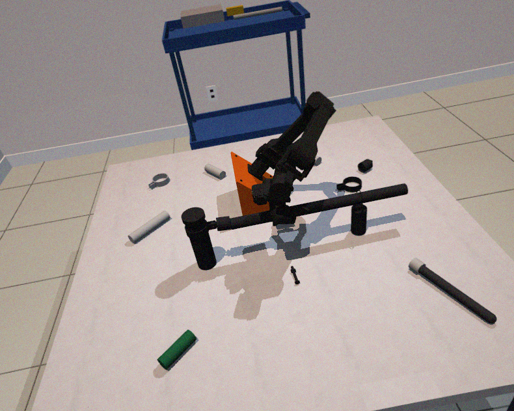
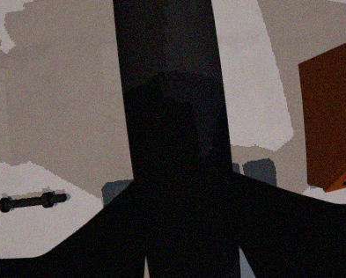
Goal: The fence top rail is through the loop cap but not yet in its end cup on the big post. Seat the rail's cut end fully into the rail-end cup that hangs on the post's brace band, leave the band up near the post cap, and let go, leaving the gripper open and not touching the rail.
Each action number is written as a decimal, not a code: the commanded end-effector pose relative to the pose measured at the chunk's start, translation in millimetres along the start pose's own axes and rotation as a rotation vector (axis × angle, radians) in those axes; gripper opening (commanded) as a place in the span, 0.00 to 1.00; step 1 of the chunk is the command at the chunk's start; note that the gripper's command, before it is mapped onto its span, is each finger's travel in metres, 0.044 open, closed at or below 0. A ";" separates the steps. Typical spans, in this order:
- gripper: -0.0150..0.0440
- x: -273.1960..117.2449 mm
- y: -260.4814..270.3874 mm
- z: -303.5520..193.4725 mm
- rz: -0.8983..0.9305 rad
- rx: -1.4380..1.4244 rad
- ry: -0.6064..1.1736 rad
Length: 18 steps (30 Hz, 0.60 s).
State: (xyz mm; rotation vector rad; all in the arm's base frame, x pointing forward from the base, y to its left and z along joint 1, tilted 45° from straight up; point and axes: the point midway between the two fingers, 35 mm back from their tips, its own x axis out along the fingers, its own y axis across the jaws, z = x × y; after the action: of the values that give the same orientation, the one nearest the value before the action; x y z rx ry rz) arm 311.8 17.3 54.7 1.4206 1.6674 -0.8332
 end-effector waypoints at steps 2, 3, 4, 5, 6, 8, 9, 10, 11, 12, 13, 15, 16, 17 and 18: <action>0.25 -2.8 0.2 5.9 0.005 0.001 -0.009; 0.25 -3.0 0.2 6.3 0.005 0.001 -0.009; 0.25 -3.2 0.3 6.8 0.005 0.001 -0.009; 0.25 -3.3 0.3 7.2 0.005 0.001 -0.009; 0.25 -3.4 0.3 7.6 0.005 0.001 -0.009; 0.25 -3.8 0.3 8.5 0.005 0.001 -0.009; 0.25 -4.0 0.3 8.9 0.005 0.001 -0.009; 0.25 -4.2 0.3 9.3 0.005 0.001 -0.009; 0.25 -4.5 0.3 9.7 0.005 0.001 -0.009; 0.25 -4.7 0.3 10.0 0.005 0.001 -0.009; 0.25 -4.9 0.4 10.4 0.005 0.001 -0.009; 0.25 -5.4 0.5 11.2 0.005 0.001 -0.009; 0.25 -5.6 0.6 11.6 0.005 0.001 -0.009; 0.25 -5.9 0.7 12.0 0.005 0.001 -0.009; 0.25 -6.1 0.8 12.3 0.005 0.001 -0.010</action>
State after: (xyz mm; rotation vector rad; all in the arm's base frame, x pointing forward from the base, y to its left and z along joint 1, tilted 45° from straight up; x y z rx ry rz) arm 311.2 17.0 53.9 1.4201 1.6895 -0.8255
